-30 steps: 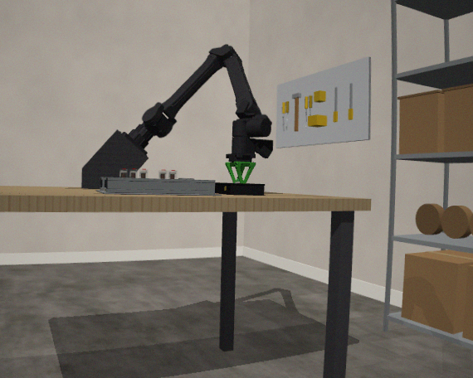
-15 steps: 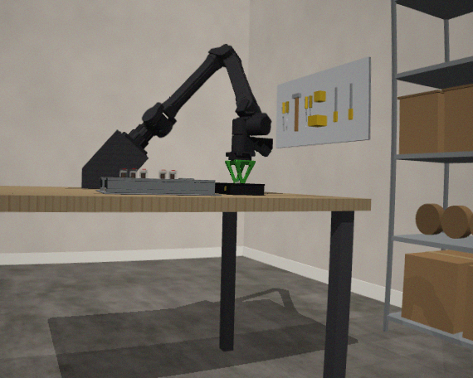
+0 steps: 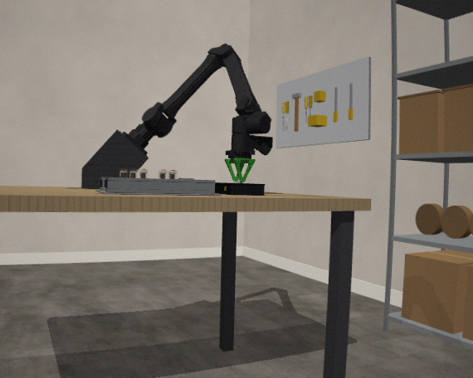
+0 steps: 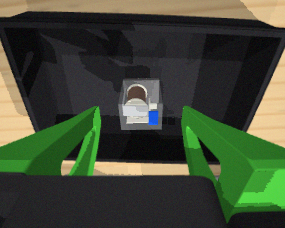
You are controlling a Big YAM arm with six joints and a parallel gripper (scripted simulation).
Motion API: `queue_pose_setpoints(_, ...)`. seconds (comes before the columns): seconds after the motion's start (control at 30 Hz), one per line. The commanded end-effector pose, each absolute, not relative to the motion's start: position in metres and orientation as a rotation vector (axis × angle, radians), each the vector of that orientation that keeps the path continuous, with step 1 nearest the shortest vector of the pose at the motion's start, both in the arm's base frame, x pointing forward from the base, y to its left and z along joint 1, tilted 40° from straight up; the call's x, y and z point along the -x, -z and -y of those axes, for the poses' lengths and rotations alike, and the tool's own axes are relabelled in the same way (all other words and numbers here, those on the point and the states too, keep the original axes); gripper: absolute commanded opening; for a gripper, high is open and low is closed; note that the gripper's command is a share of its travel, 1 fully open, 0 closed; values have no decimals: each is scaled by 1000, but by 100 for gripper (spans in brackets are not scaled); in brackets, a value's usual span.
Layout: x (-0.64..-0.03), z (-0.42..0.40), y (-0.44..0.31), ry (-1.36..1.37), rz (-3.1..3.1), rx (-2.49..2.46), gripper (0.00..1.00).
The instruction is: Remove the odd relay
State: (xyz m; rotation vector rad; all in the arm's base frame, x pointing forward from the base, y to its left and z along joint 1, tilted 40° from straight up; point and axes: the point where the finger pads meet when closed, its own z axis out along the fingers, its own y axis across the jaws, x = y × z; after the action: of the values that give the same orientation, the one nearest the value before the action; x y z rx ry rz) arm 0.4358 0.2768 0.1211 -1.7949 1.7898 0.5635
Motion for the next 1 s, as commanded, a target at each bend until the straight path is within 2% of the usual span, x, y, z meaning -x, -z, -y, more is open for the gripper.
queue_pose_setpoints(0.0,-451,-269,-153,-522,-1750,1765,59)
queue_pose_setpoints(0.97,-451,-265,-160,-523,-1748,1769,59)
